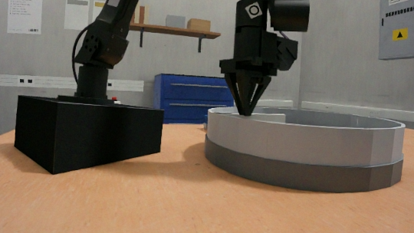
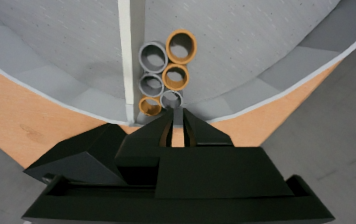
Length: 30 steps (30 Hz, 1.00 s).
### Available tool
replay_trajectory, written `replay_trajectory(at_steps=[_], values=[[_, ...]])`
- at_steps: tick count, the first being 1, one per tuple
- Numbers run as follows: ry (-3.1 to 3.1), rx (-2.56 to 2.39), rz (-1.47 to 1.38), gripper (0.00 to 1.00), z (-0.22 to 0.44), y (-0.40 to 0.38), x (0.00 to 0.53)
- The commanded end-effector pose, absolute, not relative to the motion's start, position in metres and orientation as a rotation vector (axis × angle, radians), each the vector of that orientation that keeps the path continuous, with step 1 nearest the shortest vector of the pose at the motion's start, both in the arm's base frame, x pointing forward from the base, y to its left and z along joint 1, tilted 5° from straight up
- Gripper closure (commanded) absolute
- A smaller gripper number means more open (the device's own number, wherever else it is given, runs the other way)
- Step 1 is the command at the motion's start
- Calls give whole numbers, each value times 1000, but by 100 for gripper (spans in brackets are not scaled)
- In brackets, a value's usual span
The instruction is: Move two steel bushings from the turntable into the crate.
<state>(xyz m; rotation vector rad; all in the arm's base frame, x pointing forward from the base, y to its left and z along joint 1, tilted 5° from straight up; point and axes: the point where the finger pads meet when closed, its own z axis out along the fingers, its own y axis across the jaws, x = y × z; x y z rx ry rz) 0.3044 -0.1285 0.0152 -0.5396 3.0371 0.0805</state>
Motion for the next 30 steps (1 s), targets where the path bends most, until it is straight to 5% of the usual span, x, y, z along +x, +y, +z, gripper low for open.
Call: replay_trajectory(at_steps=[1,30], values=[[2996,-522,52,87,28,-134,309],[2986,-522,41,87,37,-138,316]])
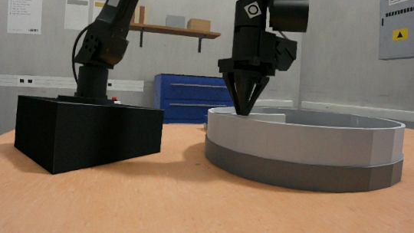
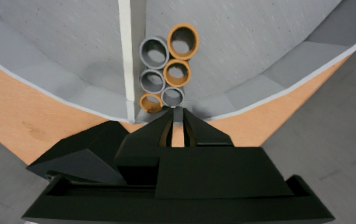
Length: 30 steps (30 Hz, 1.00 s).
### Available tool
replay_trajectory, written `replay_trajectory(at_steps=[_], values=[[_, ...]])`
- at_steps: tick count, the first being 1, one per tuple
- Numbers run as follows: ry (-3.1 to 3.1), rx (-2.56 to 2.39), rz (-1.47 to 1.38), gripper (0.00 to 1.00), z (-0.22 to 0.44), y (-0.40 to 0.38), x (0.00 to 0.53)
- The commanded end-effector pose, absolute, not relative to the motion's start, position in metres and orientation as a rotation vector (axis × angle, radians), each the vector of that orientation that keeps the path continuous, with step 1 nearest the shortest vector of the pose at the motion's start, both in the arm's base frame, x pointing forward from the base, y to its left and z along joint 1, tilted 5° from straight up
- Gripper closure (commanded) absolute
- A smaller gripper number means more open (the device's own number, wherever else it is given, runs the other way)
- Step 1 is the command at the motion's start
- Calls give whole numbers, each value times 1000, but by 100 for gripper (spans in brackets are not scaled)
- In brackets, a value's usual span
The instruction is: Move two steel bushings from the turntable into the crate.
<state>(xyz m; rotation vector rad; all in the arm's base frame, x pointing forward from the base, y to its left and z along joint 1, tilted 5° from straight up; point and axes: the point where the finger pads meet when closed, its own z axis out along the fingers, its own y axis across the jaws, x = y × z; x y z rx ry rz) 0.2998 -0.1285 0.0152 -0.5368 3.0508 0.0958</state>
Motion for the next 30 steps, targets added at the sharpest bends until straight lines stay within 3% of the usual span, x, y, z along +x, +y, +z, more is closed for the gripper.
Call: replay_trajectory(at_steps=[1,30], values=[[2986,-522,41,87,37,-138,316],[3000,-528,60,87,16,-136,323]])
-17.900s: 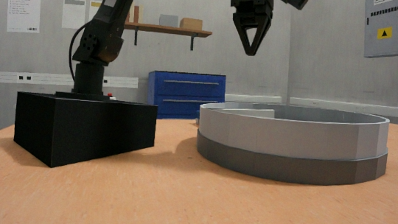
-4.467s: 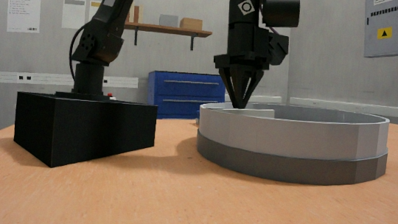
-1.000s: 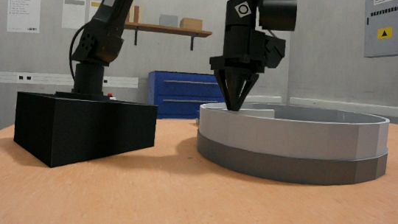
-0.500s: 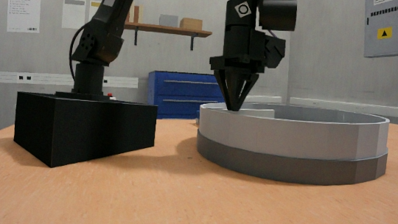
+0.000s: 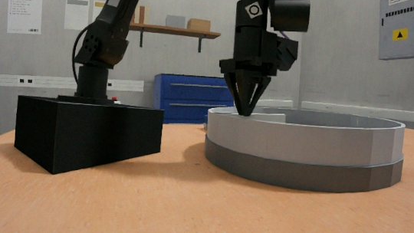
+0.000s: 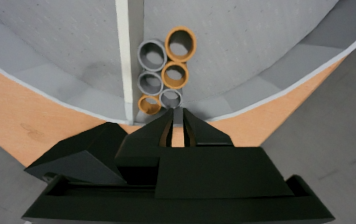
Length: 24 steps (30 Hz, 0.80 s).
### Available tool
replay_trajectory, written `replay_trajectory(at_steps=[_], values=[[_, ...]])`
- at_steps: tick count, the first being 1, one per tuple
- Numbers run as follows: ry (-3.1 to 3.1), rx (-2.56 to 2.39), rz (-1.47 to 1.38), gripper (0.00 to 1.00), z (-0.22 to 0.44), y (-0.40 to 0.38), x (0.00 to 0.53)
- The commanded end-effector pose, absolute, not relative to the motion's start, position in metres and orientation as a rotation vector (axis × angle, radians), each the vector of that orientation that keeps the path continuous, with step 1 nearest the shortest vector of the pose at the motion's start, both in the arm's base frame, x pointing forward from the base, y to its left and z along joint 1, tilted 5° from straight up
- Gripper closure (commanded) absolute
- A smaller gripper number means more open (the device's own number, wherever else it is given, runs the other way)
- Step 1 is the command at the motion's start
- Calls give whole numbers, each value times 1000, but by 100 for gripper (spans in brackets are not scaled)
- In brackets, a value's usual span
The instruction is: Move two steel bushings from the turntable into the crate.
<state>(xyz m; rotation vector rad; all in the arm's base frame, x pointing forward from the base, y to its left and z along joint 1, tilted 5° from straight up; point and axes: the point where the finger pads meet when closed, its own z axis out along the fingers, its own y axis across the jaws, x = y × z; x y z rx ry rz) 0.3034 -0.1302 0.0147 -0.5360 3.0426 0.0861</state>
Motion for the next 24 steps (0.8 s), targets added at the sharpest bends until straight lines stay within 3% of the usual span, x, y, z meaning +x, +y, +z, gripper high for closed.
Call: replay_trajectory(at_steps=[1,24], values=[[3000,-528,60,87,16,-136,323],[2987,-536,47,87,14,-134,328]])
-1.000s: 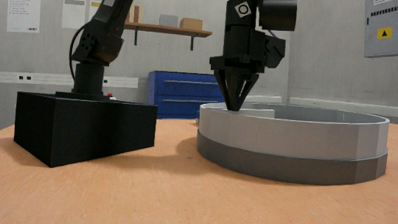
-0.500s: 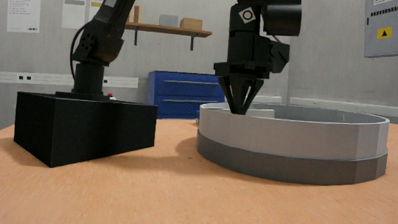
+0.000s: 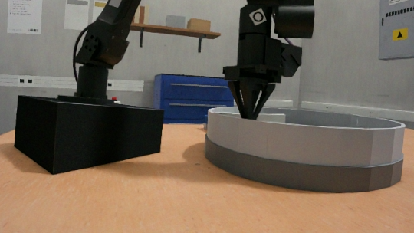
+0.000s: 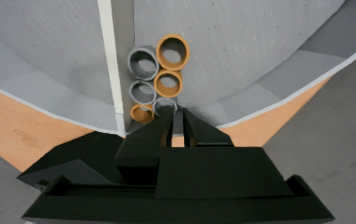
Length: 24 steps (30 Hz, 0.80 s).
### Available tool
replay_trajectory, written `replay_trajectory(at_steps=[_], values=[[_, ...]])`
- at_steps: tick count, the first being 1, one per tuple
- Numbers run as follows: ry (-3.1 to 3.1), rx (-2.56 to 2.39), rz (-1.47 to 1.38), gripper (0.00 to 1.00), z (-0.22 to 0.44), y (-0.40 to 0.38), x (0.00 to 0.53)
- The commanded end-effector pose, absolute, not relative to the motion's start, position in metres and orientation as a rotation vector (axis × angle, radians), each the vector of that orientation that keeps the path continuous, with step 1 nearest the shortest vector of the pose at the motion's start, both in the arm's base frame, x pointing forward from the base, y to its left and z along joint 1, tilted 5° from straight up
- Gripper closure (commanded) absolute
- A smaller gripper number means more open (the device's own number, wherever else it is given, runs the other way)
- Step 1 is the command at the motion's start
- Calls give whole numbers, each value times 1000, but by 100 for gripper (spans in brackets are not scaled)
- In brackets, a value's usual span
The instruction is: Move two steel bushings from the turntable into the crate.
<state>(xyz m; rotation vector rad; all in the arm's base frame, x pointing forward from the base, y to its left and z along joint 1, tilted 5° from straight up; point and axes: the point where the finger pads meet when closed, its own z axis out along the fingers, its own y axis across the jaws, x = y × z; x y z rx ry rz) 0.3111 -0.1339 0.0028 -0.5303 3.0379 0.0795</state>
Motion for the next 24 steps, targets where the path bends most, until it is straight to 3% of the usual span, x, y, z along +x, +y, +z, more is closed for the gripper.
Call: replay_trajectory(at_steps=[1,24], values=[[2987,-536,47,87,14,-134,328],[2980,-533,39,87,15,-135,330]])
